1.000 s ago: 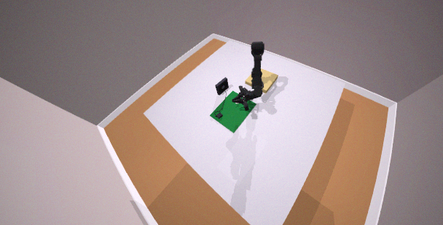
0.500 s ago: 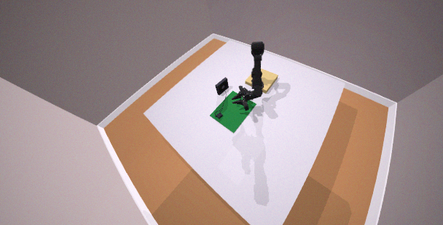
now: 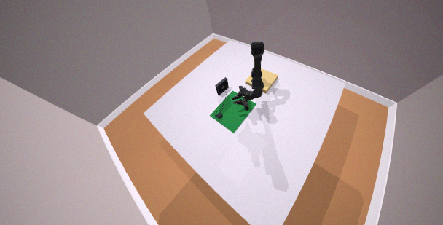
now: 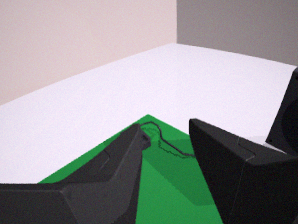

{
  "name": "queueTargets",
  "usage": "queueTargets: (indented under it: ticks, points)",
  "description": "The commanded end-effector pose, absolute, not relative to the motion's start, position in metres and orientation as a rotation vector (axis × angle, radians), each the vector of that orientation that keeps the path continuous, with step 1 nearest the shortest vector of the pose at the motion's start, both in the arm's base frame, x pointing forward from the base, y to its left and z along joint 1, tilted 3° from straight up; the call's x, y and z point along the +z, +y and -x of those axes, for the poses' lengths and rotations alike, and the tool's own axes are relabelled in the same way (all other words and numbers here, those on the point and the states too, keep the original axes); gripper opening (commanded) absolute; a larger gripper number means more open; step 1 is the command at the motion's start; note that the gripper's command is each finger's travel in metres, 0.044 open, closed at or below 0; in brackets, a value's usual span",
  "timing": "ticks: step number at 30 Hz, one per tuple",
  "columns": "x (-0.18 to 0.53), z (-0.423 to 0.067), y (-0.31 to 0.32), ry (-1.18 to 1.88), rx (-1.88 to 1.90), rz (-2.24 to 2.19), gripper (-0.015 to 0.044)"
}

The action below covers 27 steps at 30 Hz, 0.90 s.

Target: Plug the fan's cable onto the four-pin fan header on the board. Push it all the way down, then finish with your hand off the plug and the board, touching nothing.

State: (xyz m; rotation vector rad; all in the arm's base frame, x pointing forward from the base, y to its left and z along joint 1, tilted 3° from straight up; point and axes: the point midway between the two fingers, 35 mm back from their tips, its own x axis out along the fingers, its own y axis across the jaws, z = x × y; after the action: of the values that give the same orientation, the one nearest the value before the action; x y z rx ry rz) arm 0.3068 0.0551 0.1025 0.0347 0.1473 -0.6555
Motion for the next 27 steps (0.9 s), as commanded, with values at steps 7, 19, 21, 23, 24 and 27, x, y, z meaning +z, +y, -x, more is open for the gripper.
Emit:
queueTargets:
  ticks: [7, 19, 21, 23, 24, 27]
  points:
    - [0.093, -0.304, 0.068, 0.183, -0.652, -0.056, 0.0140]
    - [0.085, -0.293, 0.082, 0.223, -0.658, -0.071, 0.0140]
    - [0.085, -0.290, 0.084, 0.227, -0.660, -0.073, 0.0140]
    - [0.085, -0.288, 0.085, 0.231, -0.662, -0.074, 0.0140]
    - [0.085, -0.287, 0.086, 0.232, -0.663, -0.074, 0.0140]
    - [0.086, -0.283, 0.089, 0.236, -0.666, -0.075, 0.0140]
